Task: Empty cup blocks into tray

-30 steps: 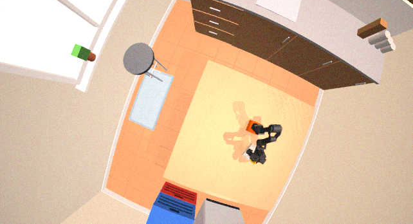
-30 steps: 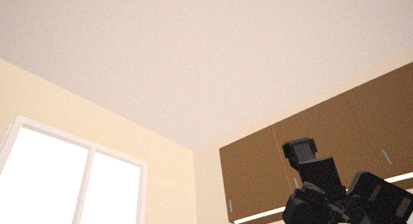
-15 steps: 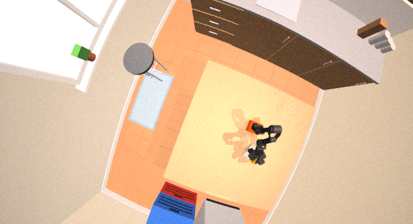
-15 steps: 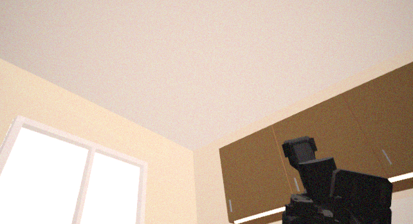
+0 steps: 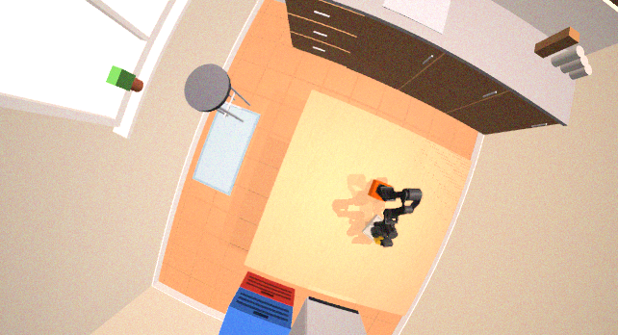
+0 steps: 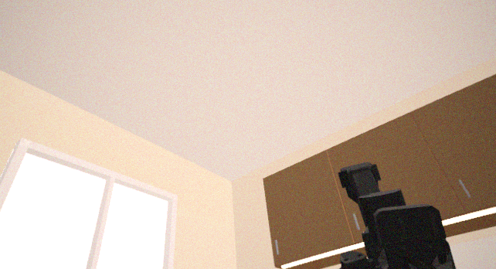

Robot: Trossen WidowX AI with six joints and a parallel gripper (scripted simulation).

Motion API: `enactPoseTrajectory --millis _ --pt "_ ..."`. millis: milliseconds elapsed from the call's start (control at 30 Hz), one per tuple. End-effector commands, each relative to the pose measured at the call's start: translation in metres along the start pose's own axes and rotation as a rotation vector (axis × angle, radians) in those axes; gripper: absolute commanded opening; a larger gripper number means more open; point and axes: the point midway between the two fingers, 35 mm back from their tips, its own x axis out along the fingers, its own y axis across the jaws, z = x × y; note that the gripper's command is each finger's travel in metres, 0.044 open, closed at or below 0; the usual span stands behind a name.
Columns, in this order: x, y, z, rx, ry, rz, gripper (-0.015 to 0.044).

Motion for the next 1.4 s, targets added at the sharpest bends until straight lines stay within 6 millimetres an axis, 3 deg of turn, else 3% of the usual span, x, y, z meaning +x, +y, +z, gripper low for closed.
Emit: enactPoseTrajectory --millis 0,1367 --pt "0.0008 0.0010 0.0003 0.097 -0.003 0.004 0.0000" --pt "0.0055 -0.0013 -0.0008 0.993 0.000 0.005 0.0000"
